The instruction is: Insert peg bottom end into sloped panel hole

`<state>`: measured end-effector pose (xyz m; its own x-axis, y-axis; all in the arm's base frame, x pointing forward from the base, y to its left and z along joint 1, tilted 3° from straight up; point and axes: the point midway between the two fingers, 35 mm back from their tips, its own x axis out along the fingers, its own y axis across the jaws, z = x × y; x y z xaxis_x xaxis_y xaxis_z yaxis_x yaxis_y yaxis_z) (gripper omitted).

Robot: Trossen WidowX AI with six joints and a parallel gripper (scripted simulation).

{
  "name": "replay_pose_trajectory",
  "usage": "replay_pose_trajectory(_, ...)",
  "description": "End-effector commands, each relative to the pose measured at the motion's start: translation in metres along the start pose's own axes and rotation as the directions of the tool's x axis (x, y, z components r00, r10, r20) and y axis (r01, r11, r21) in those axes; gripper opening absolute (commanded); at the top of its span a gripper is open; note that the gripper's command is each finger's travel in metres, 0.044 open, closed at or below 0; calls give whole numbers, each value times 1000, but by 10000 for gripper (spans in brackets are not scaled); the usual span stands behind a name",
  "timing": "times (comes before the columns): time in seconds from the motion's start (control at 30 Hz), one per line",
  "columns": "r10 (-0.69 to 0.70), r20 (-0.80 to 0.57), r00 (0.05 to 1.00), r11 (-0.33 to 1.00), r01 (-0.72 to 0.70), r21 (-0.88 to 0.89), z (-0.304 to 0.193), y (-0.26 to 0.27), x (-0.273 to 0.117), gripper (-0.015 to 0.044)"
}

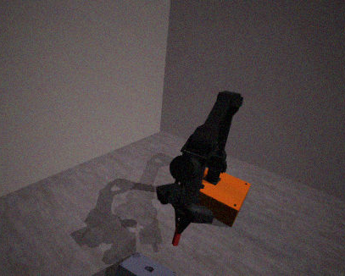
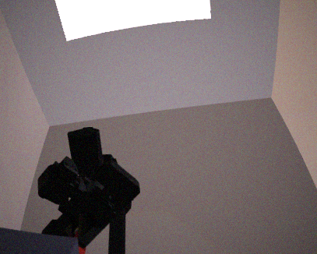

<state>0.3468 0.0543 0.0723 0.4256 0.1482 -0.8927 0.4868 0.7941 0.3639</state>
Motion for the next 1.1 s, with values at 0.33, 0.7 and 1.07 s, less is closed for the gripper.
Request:
replay_pose_trajectory(0.33, 21, 20, 1000, 992, -18, -128, 4, -2, -1, 0)
replay_pose_trajectory(0.7, 35, 40, 999, 973, -25, -228, 8, -4, -2, 0)
replay_pose_trajectory(1.07, 50, 60, 997, 945, -28, -325, 12, -6, -4, 0)
